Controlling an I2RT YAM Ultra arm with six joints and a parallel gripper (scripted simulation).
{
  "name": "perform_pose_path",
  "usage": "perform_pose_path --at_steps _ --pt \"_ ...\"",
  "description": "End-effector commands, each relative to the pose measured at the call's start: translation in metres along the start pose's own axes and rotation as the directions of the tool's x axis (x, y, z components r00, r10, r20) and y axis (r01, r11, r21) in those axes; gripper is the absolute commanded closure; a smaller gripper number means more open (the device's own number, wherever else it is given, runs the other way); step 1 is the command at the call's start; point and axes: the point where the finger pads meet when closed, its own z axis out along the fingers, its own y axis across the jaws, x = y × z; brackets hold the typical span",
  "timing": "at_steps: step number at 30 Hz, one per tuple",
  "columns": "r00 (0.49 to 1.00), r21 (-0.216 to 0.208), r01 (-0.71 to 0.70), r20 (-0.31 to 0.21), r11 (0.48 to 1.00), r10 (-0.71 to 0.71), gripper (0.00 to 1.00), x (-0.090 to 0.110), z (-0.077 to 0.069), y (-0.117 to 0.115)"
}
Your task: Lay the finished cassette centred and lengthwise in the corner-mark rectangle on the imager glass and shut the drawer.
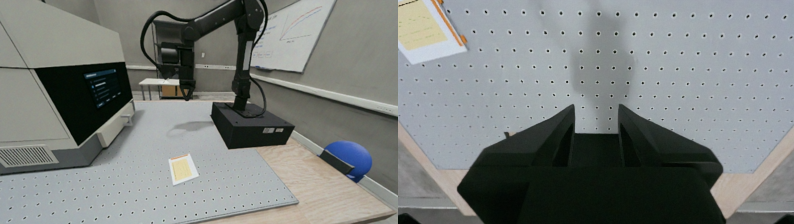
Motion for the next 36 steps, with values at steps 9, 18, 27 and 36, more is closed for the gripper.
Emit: perform_pose_path --at_steps 9,18,27,36 --pt "1.000 0.002 -0.013 -0.003 1.000 0.013 0.65 0.002 -0.006 -0.002" --pt "1.000 -0.001 -0.012 0.024 1.000 0.012 0.65 -0.001 -0.036 0.001" --pt "0.999 0.002 -0.008 -0.040 1.000 0.008 0.65 0.009 -0.030 0.001" --pt "0.999 0.002 -0.007 -0.042 1.000 0.007 0.65 0.009 -0.029 0.001"
